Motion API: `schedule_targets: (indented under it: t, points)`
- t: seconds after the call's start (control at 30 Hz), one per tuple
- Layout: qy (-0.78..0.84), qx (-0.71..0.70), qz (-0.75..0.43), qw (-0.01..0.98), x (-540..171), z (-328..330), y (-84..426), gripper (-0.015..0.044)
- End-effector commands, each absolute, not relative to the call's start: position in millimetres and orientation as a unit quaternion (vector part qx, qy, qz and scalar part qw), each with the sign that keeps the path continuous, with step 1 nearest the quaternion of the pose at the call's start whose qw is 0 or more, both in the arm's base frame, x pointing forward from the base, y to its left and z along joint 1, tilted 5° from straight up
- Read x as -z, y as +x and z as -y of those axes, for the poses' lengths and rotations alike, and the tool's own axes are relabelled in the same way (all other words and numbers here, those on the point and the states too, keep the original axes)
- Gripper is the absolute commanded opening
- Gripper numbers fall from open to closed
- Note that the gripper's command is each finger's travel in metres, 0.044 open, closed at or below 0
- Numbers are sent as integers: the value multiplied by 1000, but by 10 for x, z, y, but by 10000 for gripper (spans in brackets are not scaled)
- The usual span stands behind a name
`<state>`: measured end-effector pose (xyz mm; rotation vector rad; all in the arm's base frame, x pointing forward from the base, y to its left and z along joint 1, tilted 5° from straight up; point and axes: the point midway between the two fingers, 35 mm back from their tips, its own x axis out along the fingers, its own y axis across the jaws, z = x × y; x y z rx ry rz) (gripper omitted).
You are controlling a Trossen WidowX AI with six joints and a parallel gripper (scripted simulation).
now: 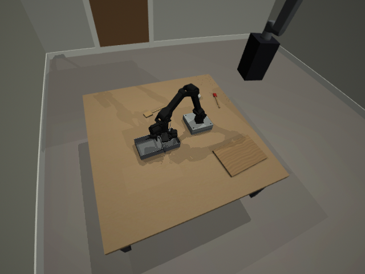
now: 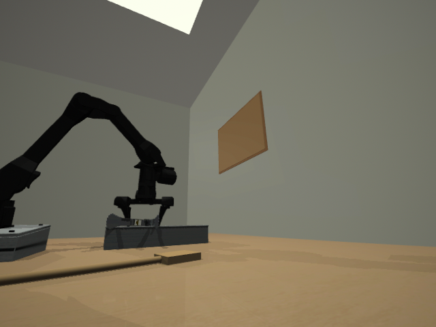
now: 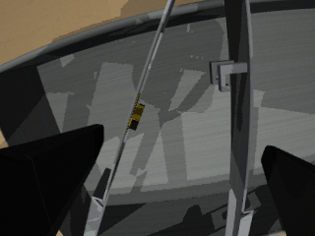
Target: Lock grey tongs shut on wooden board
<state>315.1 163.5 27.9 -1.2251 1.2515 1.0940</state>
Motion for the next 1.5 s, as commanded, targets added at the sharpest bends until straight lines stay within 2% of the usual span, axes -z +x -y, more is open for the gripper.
schedule_targets:
  t: [0.0,0.43,0.53,1.47]
  points:
    - [-509,-458,-522,510,-174,-1624,3137,440]
    - [-509,-457,-522,510,-38,-1605,3123,440]
    - [-509,-455,-522,511,-75,-1606,3130,361]
    - [-509,-455,-522,511,-75,-1606,3130,175]
